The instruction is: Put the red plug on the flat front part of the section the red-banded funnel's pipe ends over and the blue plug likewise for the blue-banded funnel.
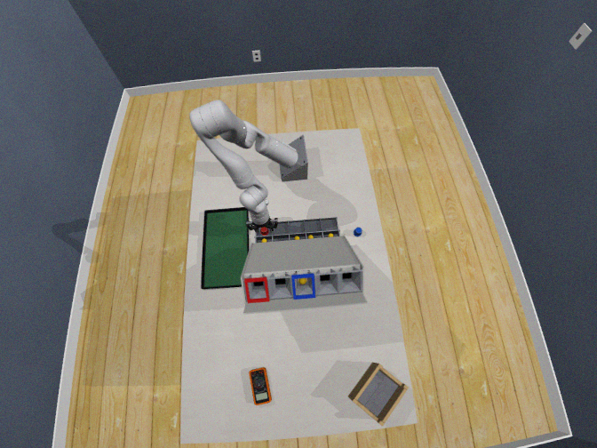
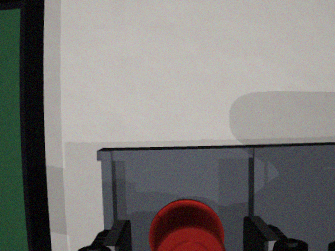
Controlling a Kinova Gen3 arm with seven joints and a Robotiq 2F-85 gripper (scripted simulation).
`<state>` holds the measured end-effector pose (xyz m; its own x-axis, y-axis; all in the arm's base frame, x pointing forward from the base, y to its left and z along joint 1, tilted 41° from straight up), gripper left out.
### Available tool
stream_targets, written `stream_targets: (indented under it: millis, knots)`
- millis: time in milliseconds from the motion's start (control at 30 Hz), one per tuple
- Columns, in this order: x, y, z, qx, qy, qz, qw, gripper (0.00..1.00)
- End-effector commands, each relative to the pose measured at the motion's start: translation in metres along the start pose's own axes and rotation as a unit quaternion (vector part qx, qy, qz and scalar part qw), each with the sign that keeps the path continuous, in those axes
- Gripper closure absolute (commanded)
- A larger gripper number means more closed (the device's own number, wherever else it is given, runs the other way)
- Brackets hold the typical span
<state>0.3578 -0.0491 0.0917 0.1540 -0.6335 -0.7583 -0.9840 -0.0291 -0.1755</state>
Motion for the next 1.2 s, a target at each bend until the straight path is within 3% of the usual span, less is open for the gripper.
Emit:
stream_targets:
  millis: [0,367,400,933,967,1167]
  knots:
    - [0.000,0.000,0.000,0.000,0.000,-0.001,1.000,0.35]
    - [0.000,0.000,0.000,0.000,0.000,-0.001,1.000,0.35]
    - [-0.020,0.000,0.000,0.002,-0.002,-0.001,1.000,0.35]
    - [-0.020,0.000,0.000,0.002,-0.002,-0.001,1.000,0.35]
    - [-0.041,0.000,0.000,0.002,-0.001,-0.002,1.000,0.35]
    - [-0.041,0.000,0.000,0.002,-0.001,-0.002,1.000,0.35]
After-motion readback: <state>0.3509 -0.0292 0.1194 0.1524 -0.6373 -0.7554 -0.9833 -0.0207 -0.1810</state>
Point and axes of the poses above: the point where the finger pads meet when closed, its own x axis out along the fingers, its own z axis across the jaws, y = z × x, the point moved 3 cm from there along -x, back along the fingers, and after that the axes turned 14 degrees about x, right-handed, at the moved point
